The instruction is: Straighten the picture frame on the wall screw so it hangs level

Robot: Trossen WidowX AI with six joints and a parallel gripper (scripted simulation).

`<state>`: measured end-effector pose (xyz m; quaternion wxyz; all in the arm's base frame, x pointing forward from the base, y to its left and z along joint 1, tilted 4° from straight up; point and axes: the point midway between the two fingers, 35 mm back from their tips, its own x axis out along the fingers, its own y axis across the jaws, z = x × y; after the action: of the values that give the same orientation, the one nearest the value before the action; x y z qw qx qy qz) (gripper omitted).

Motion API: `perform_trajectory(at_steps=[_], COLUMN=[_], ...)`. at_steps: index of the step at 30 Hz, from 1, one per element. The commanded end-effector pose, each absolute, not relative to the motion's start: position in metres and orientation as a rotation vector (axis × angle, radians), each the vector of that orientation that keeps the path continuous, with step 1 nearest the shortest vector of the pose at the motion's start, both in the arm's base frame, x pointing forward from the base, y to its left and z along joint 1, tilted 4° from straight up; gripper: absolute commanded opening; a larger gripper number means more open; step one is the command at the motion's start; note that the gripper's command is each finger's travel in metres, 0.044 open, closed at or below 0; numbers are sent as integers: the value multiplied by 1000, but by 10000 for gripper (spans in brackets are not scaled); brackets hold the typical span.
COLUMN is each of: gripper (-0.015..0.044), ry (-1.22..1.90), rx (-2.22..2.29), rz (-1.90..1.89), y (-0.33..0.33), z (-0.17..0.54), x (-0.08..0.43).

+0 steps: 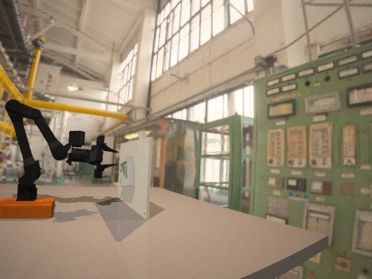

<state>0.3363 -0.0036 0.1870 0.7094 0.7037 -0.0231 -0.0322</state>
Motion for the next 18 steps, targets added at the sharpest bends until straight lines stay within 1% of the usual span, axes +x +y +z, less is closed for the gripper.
perform_trajectory(at_steps=[1, 6, 9, 10, 12, 18], gripper=[260, 260, 260, 260, 260, 260], ry=[-56, -50, -49, -47, -51, -66], rx=[1501, 1404, 1375, 1404, 1404, 1409], rz=[-68, -70, -70, -69, -70, -75], y=[-2, 0, 0, 1, 6, 21], z=[190, 181, 177, 180, 185, 205], x=[313, 279, 270, 277, 272, 242])
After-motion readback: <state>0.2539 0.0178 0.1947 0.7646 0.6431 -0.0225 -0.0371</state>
